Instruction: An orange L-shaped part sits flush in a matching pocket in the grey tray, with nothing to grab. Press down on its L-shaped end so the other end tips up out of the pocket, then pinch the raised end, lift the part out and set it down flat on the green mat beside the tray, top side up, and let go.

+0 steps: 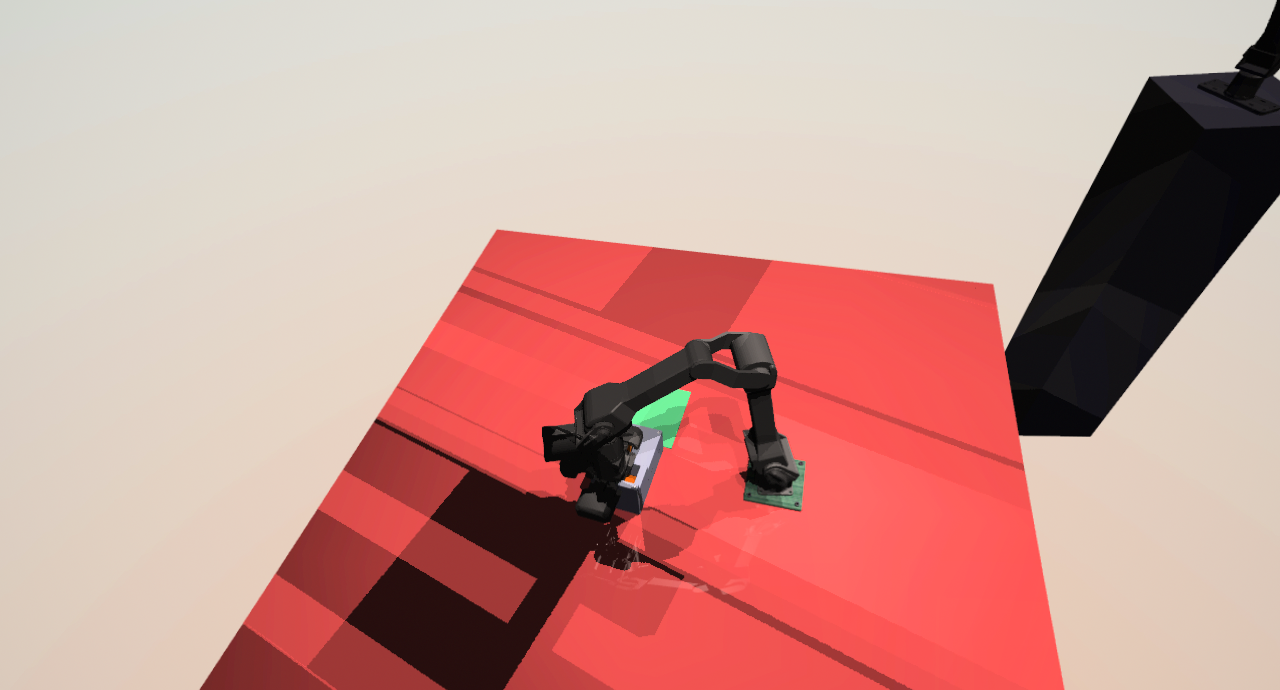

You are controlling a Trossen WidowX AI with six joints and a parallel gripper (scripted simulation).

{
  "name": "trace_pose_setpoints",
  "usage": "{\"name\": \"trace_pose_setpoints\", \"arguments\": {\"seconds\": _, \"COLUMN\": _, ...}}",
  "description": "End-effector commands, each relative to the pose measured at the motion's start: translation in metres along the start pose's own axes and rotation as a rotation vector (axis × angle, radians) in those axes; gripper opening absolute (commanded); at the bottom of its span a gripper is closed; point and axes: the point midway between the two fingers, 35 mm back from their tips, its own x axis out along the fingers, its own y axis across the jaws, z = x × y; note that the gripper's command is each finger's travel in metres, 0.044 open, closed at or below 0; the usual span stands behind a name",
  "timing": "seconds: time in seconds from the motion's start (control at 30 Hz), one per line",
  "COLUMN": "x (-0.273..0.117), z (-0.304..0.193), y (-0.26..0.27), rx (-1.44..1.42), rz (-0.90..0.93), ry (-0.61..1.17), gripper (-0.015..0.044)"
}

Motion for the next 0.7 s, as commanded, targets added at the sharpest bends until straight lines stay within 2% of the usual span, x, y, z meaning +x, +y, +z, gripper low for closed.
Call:
{"name": "trace_pose_setpoints", "arguments": {"seconds": 0.0, "x": -0.001, "z": 0.0, "y": 0.0, "rx": 0.001, "rz": 0.0, "ry": 0.0, "gripper": 0.018}}
{"name": "trace_pose_setpoints", "arguments": {"seconds": 0.37, "x": -0.019, "z": 0.0, "y": 0.01, "rx": -0.003, "rz": -0.006, "ry": 0.003, "gripper": 0.018}}
{"name": "trace_pose_setpoints", "arguments": {"seconds": 0.67, "x": -0.107, "z": 0.0, "y": -0.001, "rx": -0.003, "rz": -0.007, "ry": 0.003, "gripper": 0.018}}
